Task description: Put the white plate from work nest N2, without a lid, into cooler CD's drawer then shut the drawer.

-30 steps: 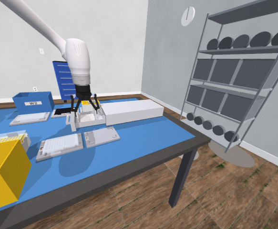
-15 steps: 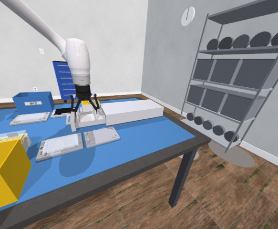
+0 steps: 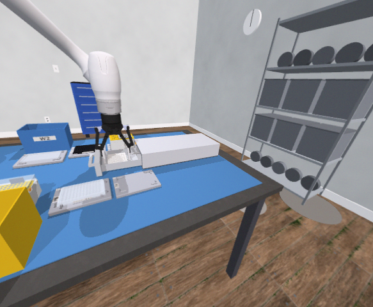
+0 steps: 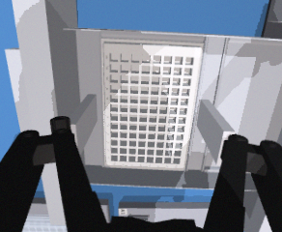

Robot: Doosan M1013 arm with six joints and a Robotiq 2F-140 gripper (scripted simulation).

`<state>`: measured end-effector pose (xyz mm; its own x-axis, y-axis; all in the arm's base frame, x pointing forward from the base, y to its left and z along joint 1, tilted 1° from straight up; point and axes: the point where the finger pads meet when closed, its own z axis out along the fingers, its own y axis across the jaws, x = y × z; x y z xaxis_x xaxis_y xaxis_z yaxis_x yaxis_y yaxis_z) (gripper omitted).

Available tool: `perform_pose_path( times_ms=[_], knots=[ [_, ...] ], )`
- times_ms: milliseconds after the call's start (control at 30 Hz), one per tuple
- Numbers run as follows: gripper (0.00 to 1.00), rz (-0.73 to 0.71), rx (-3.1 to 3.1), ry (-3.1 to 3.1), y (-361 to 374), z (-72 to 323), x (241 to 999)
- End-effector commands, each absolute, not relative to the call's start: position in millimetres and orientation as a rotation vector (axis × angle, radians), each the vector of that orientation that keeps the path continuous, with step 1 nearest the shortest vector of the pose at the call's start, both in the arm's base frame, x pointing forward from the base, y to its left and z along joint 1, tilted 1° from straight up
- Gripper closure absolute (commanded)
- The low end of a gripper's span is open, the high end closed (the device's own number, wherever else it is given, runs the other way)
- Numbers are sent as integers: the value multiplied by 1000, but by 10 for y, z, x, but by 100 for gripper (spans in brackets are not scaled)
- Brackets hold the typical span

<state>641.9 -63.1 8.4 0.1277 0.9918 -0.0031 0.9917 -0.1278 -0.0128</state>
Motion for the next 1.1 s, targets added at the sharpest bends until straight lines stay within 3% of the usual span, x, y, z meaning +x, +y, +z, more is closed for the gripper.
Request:
perform_pose_path(
  times_ms=[0,1067],
  knots=[
    [34,17,-2353,-2070,-630,85,6419],
    [34,17,-2353,-2070,-630,365,6422]
  ],
)
